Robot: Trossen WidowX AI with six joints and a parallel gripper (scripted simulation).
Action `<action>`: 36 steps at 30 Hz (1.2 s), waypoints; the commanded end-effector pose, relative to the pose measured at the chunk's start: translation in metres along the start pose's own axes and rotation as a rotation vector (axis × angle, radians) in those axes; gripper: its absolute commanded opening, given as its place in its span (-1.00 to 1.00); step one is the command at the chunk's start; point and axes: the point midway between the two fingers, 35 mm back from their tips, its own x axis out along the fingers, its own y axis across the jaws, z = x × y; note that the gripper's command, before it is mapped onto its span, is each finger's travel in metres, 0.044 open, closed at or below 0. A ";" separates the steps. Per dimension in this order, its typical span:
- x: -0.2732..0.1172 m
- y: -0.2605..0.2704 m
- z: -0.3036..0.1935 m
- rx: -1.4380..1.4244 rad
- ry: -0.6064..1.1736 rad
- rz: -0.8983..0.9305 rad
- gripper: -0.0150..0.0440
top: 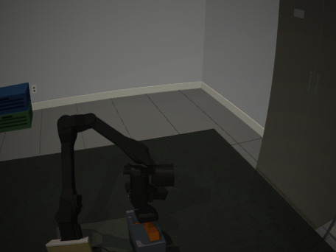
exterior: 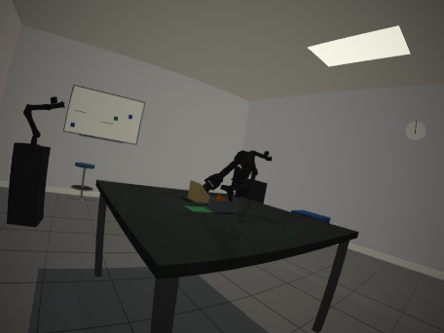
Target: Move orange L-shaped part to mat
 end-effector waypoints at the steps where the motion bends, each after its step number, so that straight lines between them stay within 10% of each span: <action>1: 0.008 0.000 -0.001 0.004 0.000 0.003 0.12; 36: 0.002 0.013 -0.001 0.004 0.001 0.004 0.12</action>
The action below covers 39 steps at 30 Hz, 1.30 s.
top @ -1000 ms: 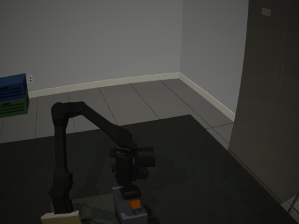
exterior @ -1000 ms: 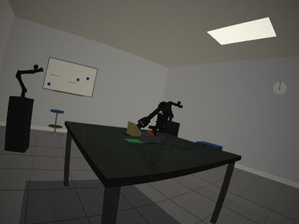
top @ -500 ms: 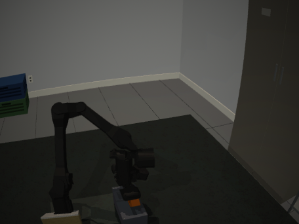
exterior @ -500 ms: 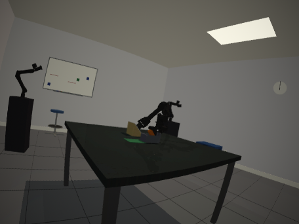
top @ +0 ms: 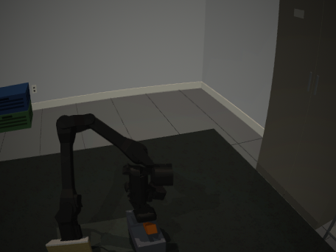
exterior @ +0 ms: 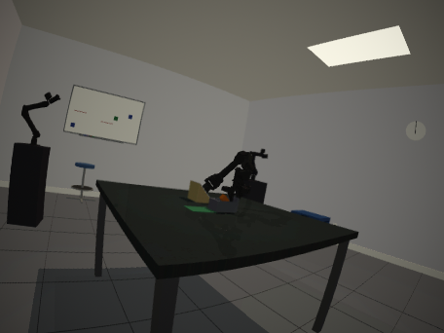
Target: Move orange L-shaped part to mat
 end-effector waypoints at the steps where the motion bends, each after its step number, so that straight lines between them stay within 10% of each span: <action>1: -0.006 0.002 0.001 -0.005 -0.008 -0.005 0.12; 11: -0.098 -0.009 0.001 -0.003 -0.006 -0.009 0.12; 39: -0.096 -0.007 0.001 -0.006 -0.014 -0.011 0.12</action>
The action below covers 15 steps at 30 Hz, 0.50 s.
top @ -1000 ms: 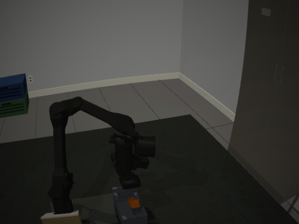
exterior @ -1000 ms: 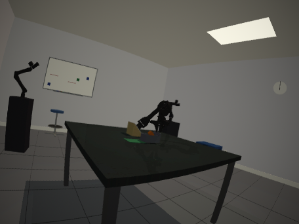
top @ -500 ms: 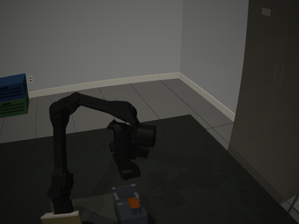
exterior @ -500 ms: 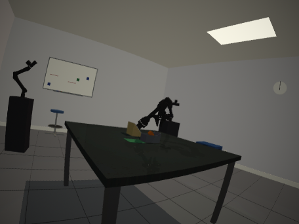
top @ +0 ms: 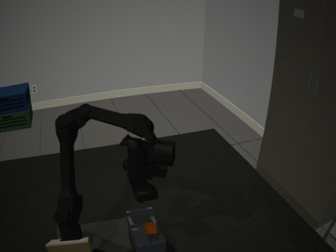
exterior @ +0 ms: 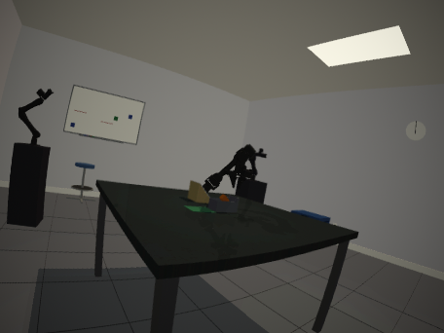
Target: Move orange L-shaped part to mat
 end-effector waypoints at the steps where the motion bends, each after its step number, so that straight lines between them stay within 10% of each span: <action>1: 0.000 0.000 0.000 0.001 -0.002 -0.001 0.12; 15: -0.003 -0.036 0.007 -0.726 0.002 -0.004 0.46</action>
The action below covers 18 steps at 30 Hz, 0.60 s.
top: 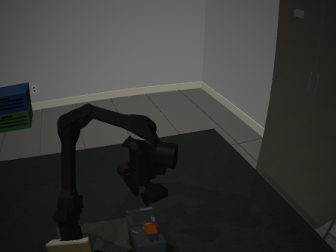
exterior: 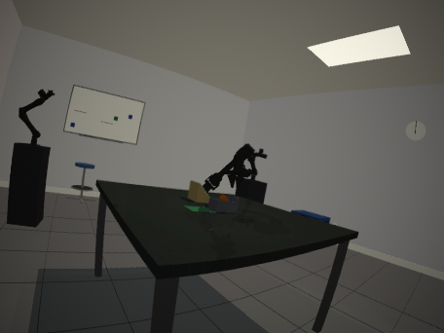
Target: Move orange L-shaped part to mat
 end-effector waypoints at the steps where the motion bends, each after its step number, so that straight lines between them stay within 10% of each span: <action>1: -0.001 -0.027 -0.004 -0.469 0.006 -0.001 0.46; 18: -0.002 -0.064 -0.015 -1.221 0.007 0.006 0.46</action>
